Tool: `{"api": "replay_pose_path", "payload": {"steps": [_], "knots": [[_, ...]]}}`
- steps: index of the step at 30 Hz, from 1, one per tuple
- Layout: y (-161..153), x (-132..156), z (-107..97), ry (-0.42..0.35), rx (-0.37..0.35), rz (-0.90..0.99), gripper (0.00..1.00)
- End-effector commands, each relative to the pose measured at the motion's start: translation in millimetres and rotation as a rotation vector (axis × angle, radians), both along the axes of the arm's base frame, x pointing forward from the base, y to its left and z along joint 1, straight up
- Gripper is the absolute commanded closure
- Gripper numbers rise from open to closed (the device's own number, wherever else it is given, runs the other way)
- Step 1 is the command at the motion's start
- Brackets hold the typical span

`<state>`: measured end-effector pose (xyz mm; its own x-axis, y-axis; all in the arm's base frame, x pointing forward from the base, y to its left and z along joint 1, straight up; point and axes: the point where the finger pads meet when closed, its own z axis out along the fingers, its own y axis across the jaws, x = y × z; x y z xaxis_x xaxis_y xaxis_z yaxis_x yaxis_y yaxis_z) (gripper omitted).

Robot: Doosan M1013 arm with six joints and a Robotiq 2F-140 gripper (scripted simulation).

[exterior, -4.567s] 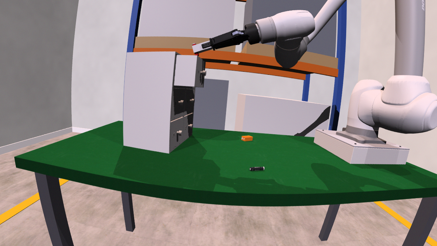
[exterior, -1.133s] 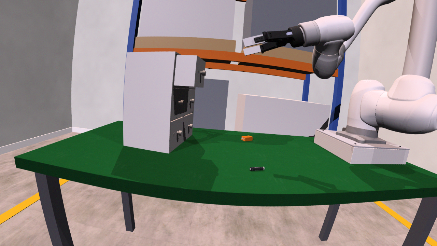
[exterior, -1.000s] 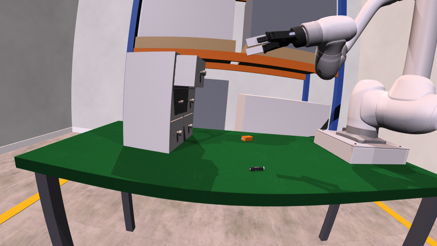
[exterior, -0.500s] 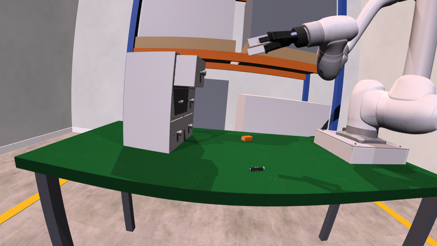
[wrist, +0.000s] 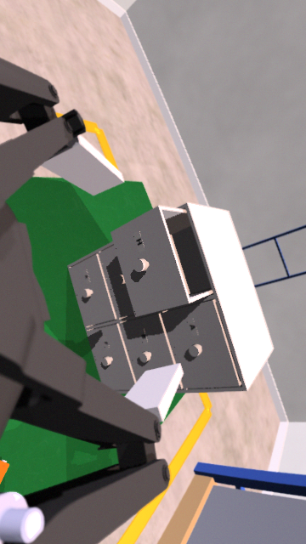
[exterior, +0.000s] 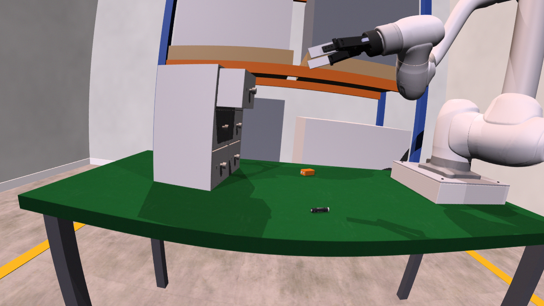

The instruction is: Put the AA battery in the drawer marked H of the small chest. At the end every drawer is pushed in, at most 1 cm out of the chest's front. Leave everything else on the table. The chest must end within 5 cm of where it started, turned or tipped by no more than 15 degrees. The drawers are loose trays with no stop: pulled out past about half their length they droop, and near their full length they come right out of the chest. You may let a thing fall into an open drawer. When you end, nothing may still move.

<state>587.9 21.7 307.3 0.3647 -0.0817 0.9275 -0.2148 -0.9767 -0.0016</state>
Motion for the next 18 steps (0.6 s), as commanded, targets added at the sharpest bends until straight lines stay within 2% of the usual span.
{"api": "replay_pose_path", "payload": {"steps": [1,18], "knots": [[-0.3,-0.1,0.6,0.025,0.004,-0.002,0.0],[-0.4,-0.1,4.6,0.141,0.029,-0.002,0.0]]}}
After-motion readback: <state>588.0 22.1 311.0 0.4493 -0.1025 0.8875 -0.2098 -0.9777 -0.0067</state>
